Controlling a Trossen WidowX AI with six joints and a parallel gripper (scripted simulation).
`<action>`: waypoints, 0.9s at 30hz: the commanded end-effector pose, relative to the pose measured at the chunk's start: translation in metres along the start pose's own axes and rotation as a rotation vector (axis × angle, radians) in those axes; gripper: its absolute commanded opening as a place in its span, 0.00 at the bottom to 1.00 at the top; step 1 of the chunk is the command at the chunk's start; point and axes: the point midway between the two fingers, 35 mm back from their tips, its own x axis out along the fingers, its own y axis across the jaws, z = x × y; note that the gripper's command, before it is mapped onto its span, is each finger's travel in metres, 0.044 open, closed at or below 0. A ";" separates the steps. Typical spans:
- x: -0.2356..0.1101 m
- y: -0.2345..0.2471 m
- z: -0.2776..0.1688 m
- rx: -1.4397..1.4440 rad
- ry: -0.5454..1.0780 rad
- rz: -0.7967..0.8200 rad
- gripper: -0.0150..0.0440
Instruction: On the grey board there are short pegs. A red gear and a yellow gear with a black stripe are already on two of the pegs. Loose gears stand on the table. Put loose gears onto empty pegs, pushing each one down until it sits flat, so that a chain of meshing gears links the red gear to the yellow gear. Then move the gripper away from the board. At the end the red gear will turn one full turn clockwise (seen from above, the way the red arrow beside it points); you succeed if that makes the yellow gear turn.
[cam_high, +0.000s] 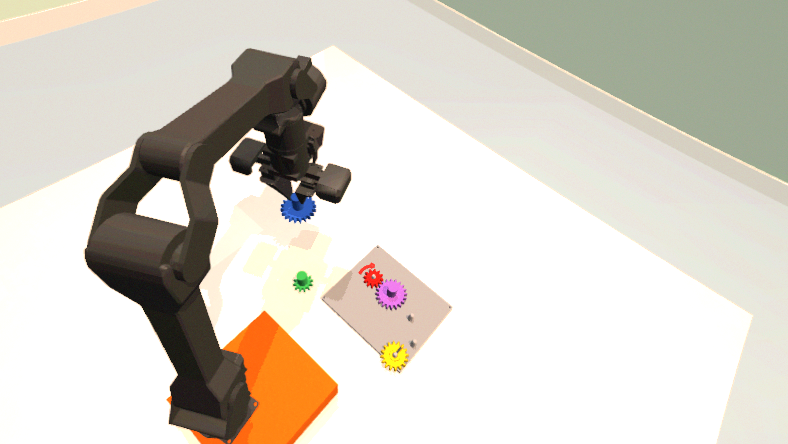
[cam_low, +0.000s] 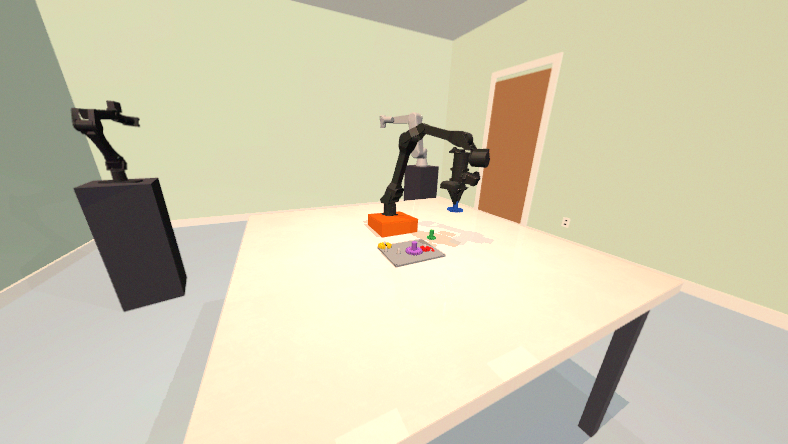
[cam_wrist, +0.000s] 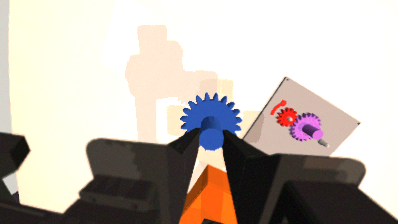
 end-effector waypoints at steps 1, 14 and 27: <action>-0.002 -0.007 0.001 0.000 -0.007 0.005 0.25; 0.008 -0.042 0.004 0.002 -0.008 0.001 0.25; 0.019 -0.076 0.001 0.010 -0.004 0.004 0.25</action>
